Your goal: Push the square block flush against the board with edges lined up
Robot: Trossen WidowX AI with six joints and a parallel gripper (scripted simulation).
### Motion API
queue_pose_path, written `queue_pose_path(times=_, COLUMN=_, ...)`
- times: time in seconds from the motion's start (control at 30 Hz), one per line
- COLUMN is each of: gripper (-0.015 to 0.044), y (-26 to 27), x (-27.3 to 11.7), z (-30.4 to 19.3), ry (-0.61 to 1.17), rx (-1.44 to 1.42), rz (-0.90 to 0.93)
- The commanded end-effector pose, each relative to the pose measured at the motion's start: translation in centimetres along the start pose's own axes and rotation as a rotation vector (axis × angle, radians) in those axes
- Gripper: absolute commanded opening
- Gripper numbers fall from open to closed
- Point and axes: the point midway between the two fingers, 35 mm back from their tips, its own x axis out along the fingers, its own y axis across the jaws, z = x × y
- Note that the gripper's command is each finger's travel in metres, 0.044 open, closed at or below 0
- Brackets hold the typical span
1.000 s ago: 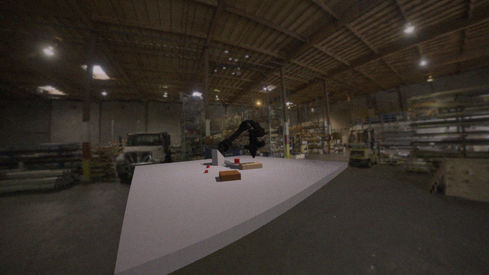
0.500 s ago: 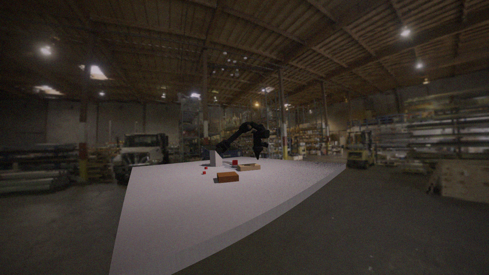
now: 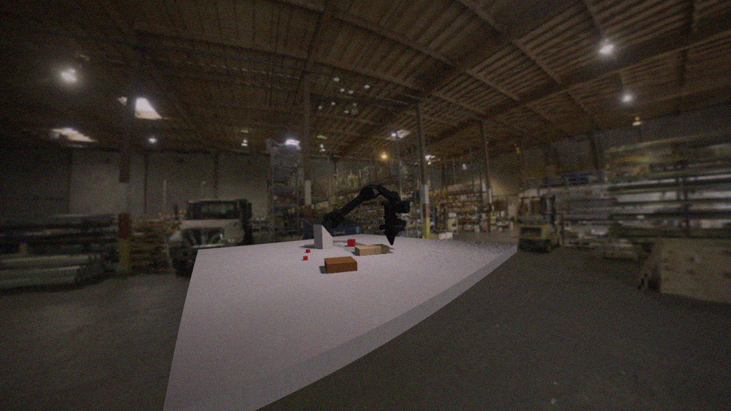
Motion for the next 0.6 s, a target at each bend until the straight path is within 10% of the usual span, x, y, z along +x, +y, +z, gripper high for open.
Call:
queue_pose_path(times=0.0, gripper=0.0, y=0.5, x=2.4, z=-0.3, ry=0.01, rx=0.008, rz=0.019)
queue_pose_path(times=0.57, gripper=0.0, y=0.2, x=2.3, z=-2.1, ry=0.013, rx=0.009, rz=0.018)
